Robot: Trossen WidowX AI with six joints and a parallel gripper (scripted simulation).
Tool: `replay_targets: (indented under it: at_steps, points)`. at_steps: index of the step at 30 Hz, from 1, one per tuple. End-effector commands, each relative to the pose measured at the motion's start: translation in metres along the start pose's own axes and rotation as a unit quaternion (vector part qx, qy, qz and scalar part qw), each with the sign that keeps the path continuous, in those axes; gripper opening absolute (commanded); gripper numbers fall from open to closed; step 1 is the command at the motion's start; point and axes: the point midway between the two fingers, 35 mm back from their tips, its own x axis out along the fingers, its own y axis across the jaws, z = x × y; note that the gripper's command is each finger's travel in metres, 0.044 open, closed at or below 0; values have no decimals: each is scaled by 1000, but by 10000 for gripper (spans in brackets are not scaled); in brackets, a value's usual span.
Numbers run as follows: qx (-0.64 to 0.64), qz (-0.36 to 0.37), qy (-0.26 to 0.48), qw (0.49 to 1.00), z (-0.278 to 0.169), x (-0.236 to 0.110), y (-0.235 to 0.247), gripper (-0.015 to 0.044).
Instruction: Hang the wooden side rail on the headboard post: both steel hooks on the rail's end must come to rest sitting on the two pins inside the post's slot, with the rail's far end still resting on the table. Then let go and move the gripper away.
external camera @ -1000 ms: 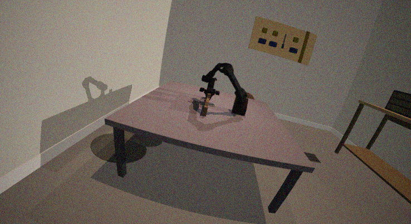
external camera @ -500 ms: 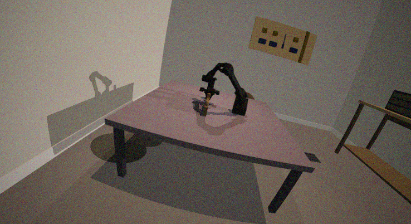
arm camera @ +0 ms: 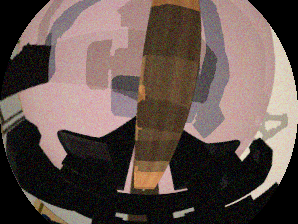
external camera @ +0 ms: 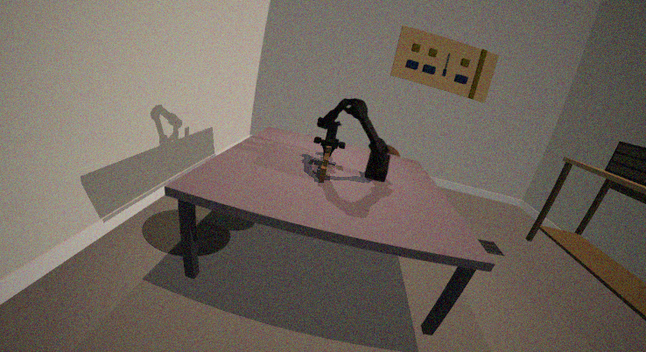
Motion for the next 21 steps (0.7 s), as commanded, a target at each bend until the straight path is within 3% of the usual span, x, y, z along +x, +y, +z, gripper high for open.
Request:
replay_targets:
  at_steps: [1, 21]
  points:
    - [-3, -7, 2, 1000, -1, -6, -3, 0]
    - [-3, -7, 2, 1000, -1, -9, -2, 0]
